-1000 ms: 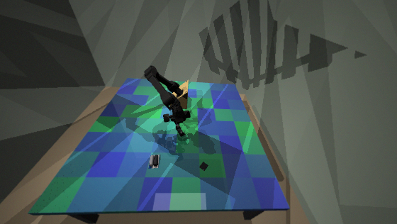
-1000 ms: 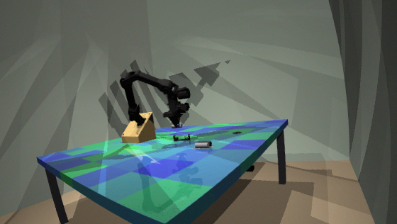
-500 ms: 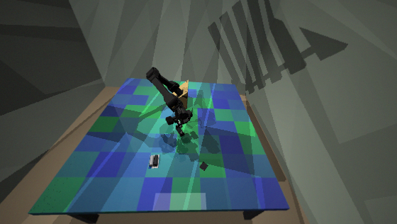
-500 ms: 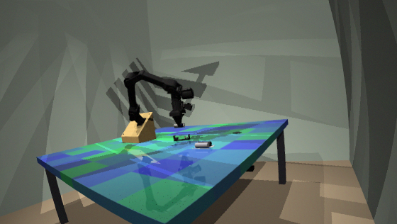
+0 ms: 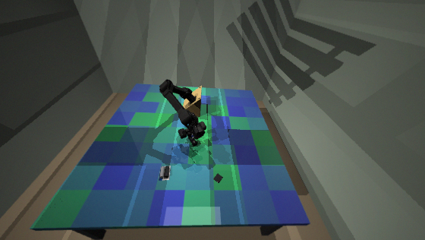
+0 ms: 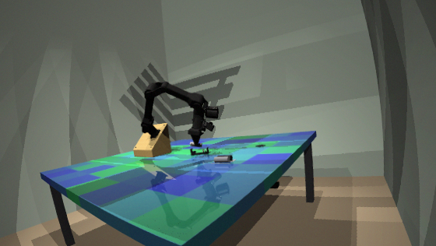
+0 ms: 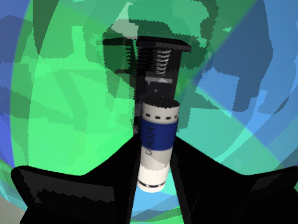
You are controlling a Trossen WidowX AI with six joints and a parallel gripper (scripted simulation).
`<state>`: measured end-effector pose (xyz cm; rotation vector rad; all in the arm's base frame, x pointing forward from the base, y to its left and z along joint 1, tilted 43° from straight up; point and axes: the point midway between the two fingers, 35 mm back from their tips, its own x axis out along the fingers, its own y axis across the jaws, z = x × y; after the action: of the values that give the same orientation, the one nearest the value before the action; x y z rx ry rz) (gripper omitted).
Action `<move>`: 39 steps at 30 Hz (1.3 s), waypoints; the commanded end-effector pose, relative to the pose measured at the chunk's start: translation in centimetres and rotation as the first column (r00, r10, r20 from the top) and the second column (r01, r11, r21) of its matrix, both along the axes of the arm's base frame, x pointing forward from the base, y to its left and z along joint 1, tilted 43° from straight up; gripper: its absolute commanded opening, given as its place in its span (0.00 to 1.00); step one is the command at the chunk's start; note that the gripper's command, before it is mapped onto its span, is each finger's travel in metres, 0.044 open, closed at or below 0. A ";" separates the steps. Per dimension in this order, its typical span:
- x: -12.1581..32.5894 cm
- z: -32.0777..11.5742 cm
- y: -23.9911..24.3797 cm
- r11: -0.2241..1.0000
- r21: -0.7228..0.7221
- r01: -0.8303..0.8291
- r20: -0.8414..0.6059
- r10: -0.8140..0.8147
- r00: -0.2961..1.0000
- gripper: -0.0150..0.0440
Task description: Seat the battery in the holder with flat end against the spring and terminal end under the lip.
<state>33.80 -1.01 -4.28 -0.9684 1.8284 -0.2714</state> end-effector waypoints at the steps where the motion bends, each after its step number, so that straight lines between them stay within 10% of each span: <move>1: -0.1 -0.4 -0.4 1.000 -0.018 0.019 -0.021 -0.020 1.000 0.38; 39: 0.6 -1.5 -1.0 0.987 -0.107 0.121 -0.123 -0.134 0.983 0.38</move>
<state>34.52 -1.83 -5.36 -0.9578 1.9897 -0.3776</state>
